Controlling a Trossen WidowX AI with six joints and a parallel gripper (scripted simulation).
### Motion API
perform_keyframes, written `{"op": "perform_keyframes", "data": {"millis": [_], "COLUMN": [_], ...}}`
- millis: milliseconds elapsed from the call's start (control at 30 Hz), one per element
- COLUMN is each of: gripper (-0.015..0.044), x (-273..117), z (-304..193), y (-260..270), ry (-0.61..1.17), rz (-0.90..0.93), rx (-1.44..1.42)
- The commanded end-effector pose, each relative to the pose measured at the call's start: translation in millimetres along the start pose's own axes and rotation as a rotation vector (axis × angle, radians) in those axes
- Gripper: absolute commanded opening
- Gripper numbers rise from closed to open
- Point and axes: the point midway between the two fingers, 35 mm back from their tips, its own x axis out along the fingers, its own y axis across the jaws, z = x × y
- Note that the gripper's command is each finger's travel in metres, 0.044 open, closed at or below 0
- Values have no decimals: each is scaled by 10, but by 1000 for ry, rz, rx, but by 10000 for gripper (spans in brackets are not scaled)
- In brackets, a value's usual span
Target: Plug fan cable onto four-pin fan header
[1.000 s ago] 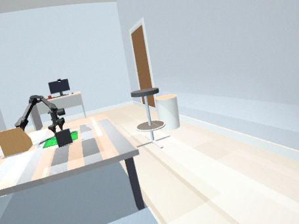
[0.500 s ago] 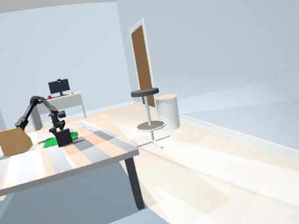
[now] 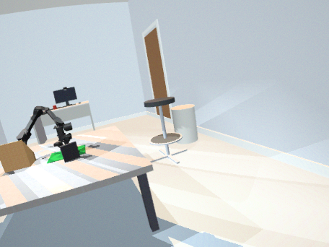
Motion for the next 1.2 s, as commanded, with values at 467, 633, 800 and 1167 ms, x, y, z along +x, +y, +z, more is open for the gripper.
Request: {"op": "perform_keyframes", "data": {"millis": [467, 633, 800, 1167], "gripper": [104, 70, 0, 0], "x": [-2, -2, -250, -494], "z": [1, 1, 17, 120], "y": [4, 4, 1, -111], "ry": [0, 0, 1, 2], "rz": [0, 0, -1, -2], "rx": [-1, -1, 3, -111]}}
